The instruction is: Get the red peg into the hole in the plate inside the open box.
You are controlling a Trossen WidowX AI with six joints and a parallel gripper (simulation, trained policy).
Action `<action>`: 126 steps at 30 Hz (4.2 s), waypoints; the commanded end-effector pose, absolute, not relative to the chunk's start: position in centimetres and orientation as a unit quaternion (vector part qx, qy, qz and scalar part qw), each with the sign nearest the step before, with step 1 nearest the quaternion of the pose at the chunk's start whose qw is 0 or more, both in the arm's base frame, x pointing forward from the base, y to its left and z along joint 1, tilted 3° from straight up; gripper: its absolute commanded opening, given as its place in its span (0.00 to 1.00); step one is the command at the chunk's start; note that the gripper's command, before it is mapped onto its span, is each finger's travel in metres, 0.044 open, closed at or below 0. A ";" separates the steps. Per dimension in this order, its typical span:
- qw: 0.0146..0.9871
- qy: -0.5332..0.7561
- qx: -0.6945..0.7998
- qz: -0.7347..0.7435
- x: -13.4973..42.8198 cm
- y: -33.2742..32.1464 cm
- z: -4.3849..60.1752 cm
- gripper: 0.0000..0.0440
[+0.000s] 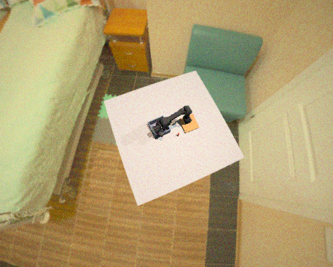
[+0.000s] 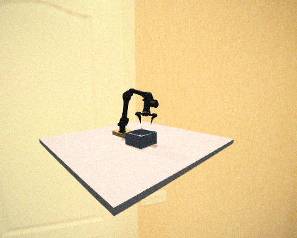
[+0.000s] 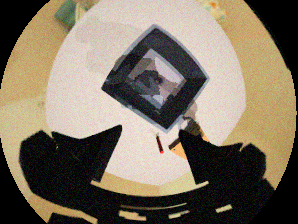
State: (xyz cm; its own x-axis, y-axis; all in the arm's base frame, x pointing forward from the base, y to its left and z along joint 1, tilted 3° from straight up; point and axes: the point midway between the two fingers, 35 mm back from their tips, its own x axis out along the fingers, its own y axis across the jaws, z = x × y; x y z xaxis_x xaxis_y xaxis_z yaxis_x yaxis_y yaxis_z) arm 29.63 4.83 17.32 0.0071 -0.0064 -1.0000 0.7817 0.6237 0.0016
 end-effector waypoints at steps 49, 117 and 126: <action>0.664 0.642 0.217 -0.316 17.0 13.4 2.4 0.40; 0.730 0.504 0.280 -0.368 32.7 -2.0 11.4 0.00; 0.727 0.540 0.261 -0.335 33.2 -2.6 8.8 0.07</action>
State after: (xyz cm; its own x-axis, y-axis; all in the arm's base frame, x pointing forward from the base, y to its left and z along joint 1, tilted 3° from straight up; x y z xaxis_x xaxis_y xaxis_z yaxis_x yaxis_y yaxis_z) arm 33.27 -2.60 9.78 0.2119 -0.2226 -0.9516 0.7832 0.6210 0.0292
